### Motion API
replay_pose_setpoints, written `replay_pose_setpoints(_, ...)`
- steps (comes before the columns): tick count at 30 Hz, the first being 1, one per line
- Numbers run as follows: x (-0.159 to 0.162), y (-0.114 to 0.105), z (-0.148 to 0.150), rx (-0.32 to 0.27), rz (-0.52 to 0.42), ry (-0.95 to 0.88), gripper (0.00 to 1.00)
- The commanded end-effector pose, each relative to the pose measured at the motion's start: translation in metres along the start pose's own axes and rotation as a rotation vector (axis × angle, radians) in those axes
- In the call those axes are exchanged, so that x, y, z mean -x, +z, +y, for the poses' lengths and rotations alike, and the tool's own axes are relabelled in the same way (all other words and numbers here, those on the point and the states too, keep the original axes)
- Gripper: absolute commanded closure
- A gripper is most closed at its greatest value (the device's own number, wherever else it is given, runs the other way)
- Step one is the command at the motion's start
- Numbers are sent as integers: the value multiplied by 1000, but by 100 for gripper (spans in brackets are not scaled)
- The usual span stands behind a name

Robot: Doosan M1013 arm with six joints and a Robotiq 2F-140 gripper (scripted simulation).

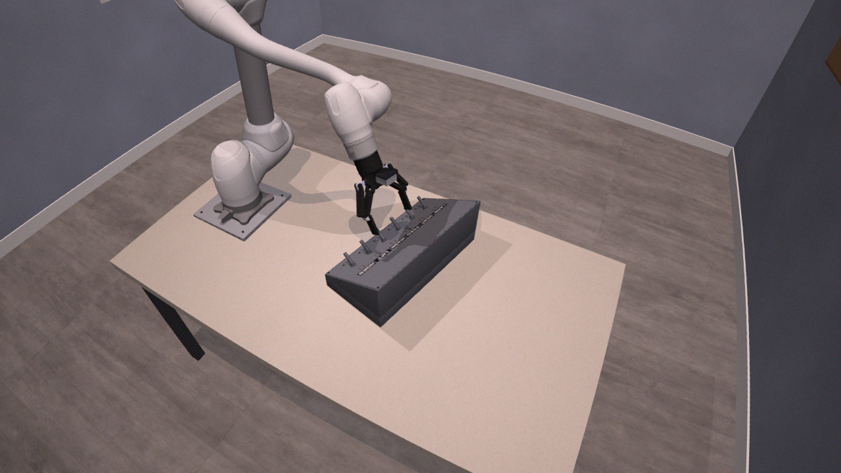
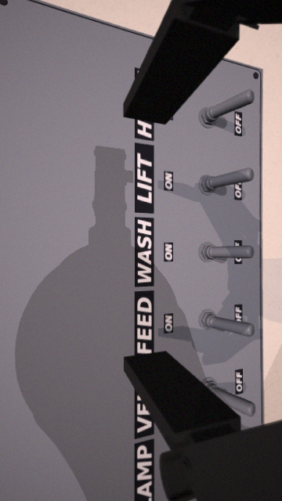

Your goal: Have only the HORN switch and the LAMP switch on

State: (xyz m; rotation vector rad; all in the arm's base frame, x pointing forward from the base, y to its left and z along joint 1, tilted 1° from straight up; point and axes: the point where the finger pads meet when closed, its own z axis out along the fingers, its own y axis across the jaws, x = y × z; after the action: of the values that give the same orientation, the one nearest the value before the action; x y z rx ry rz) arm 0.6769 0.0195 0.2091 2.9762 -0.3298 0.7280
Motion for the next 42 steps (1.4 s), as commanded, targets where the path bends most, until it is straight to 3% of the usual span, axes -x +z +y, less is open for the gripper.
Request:
replay_pose_setpoints(1,0,-2,1,-5,4,7,0)
replay_pose_setpoints(24,0,-2,4,-4,4,5,0)
replay_pose_setpoints(42,0,-2,52,-4,5,5,0)
